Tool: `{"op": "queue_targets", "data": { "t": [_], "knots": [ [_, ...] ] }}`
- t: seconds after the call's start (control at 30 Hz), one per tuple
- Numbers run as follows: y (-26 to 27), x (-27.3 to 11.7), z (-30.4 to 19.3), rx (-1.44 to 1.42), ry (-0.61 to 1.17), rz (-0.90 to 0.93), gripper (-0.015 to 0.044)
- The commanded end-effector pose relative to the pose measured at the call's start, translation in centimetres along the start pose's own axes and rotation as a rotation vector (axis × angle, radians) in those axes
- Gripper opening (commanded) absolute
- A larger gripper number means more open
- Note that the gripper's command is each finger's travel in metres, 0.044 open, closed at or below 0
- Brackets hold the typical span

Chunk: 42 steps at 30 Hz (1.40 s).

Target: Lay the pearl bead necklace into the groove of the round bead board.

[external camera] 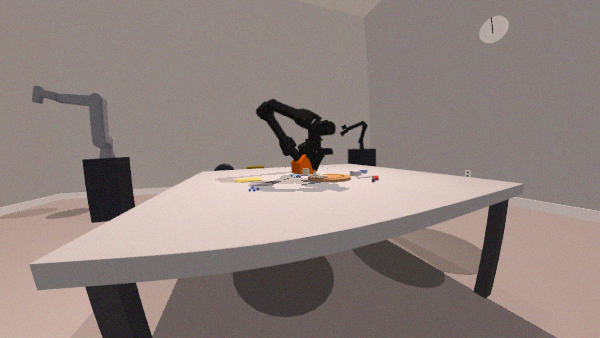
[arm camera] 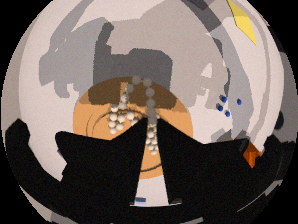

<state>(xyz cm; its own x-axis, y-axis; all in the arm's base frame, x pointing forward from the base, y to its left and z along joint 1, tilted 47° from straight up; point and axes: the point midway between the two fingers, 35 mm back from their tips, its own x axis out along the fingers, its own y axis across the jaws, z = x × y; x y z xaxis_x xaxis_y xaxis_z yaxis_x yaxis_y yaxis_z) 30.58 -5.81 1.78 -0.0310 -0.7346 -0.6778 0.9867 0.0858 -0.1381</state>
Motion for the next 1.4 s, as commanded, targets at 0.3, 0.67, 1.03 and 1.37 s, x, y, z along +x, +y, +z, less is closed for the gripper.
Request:
{"op": "queue_targets", "data": {
  "t": [0.3, 0.67, 1.03, 1.37],
  "knots": [
    [2.2, 0.0, -3.5, 0.005, 0.005, 0.0, 0.0],
    [2.3, 1.1, -3.7, 0.005, 0.004, 0.0, 0.0],
    [2.3, 2.3, -3.7, 0.005, 0.003, 0.0, 0.0],
    [2.5, 2.0, -3.7, 0.01, 0.008, 0.003, 0.0263]
  ]
}}
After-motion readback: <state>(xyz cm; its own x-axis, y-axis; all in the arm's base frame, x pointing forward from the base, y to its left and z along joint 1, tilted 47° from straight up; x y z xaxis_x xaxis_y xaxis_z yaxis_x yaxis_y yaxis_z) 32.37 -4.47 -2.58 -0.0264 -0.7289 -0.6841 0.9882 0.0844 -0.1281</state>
